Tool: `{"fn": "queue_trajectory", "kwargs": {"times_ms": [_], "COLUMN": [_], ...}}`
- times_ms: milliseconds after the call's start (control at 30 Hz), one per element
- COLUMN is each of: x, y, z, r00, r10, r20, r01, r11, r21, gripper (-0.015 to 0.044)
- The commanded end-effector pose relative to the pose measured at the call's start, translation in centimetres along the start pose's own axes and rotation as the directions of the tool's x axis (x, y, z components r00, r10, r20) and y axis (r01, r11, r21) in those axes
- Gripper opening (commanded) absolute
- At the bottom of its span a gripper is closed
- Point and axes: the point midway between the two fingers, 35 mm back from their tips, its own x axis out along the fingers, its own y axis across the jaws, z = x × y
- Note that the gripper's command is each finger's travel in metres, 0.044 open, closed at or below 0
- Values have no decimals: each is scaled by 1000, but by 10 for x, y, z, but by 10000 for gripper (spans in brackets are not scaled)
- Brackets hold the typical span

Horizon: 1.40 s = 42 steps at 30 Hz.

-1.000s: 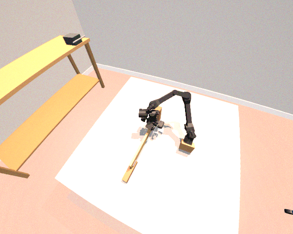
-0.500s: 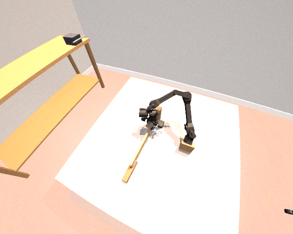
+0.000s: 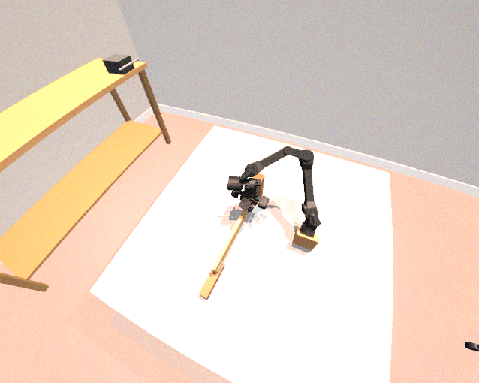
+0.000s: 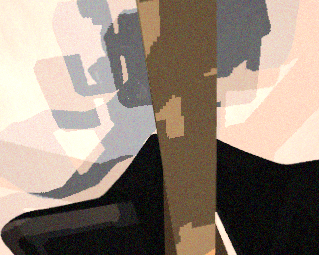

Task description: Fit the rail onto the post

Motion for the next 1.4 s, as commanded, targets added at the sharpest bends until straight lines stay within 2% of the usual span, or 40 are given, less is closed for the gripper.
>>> {"fn": "queue_trajectory", "kwargs": {"times_ms": [0,1367], "x": [-1,-1], "y": [0,0], "z": [-1,-14], "r00": [1000,1000], "r10": [-3,-3], "r20": [1,0], "r01": [3,3], "r11": [1000,1000], "r21": [-4,-4], "gripper": [0,0]}}
